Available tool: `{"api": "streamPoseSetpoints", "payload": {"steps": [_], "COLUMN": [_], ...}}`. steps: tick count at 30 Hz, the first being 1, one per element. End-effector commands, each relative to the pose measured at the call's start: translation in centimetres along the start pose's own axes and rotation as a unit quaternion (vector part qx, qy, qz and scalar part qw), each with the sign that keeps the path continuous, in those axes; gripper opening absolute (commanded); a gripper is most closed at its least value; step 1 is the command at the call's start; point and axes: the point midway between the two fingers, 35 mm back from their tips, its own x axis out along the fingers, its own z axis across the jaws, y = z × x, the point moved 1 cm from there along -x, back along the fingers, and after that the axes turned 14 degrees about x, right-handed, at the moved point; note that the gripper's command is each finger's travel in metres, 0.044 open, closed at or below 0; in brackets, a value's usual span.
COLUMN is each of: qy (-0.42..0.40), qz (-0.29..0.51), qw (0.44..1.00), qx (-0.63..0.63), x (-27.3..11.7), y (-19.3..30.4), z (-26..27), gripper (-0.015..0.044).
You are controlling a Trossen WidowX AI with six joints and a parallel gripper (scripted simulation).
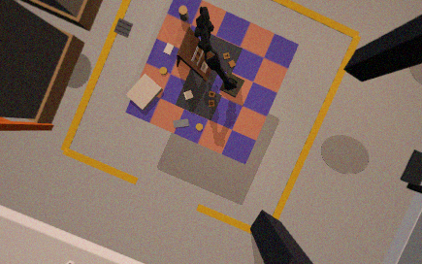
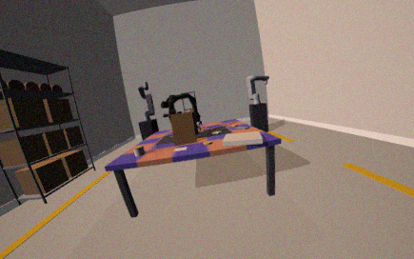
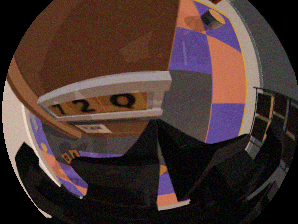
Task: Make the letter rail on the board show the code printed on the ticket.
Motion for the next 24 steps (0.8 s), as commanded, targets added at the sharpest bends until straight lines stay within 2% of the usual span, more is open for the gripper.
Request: {"api": "streamPoseSetpoints", "payload": {"steps": [1, 9, 16, 24], "qy": [-0.005, -0.057, -0.082, -0.082], "qz": [-0.014, -0.185, -0.32, -0.323], "qw": [1.0, 0.981, 0.944, 0.943], "qx": [0.001, 0.01, 0.004, 0.004], "x": [-0.7, -8.3, -11.6, -11.7], "y": [0.3, 5.6, 10.9, 11.0], "z": [0.3, 4.2, 7.7, 7.8], "gripper": [0.0053, 0.0262, 0.044, 0.044]}}
